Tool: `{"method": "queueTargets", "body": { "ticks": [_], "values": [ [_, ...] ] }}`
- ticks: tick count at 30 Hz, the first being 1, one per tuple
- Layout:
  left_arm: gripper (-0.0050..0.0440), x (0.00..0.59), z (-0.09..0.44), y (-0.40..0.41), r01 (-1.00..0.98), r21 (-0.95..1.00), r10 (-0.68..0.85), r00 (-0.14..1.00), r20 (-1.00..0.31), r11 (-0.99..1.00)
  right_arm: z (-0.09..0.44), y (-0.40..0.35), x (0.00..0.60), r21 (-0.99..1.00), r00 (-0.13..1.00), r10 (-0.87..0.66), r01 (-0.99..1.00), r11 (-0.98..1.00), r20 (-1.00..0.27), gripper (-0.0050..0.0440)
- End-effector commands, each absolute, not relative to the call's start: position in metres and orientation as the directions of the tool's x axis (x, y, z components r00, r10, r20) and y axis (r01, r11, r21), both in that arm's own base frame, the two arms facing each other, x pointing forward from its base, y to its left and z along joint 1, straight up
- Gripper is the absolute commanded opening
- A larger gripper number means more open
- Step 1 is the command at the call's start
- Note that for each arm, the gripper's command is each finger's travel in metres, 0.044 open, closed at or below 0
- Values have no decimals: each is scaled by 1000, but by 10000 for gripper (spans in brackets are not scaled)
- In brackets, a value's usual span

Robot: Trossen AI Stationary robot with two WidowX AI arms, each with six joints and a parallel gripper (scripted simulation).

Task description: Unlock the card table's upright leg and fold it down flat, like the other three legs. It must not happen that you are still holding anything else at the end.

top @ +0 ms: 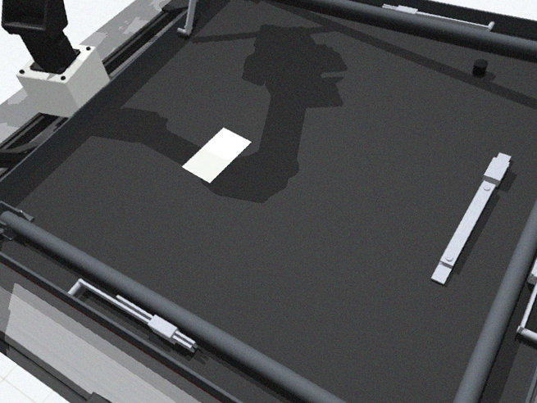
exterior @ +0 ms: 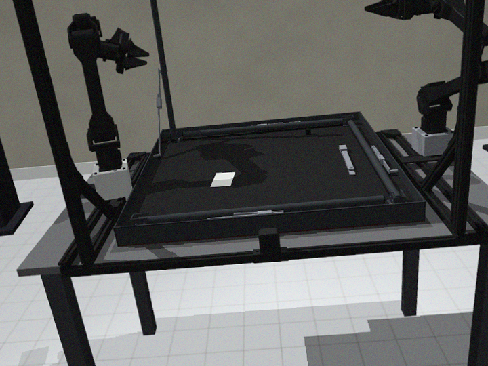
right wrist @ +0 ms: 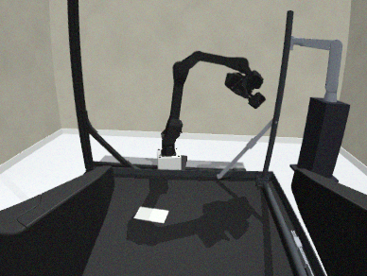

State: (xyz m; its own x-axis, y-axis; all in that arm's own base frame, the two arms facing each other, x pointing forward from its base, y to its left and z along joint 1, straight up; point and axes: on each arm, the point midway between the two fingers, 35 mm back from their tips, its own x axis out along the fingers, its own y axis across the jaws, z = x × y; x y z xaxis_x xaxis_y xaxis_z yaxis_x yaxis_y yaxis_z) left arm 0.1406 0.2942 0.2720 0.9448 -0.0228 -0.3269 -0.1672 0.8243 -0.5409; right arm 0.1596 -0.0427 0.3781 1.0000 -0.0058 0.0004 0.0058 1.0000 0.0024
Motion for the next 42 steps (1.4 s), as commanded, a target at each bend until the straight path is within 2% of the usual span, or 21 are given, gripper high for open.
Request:
{"method": "queueTargets", "body": {
  "ticks": [1,20,30,42],
  "values": [
    [290,139,273,297,-155,-551,-35,947,-318,820,381,-40,158,0,1000,0,0,1000,0,400],
    [290,138,271,298,-156,-551,-36,946,-322,820,381,-40,158,0,1000,0,0,1000,0,400],
    [290,119,151,313,-154,-562,-180,851,-494,813,381,-40,158,0,1000,0,0,1000,0,400],
    [290,119,143,312,-154,-562,-191,841,-506,813,381,-40,158,0,1000,0,0,1000,0,400]
  ]
}}
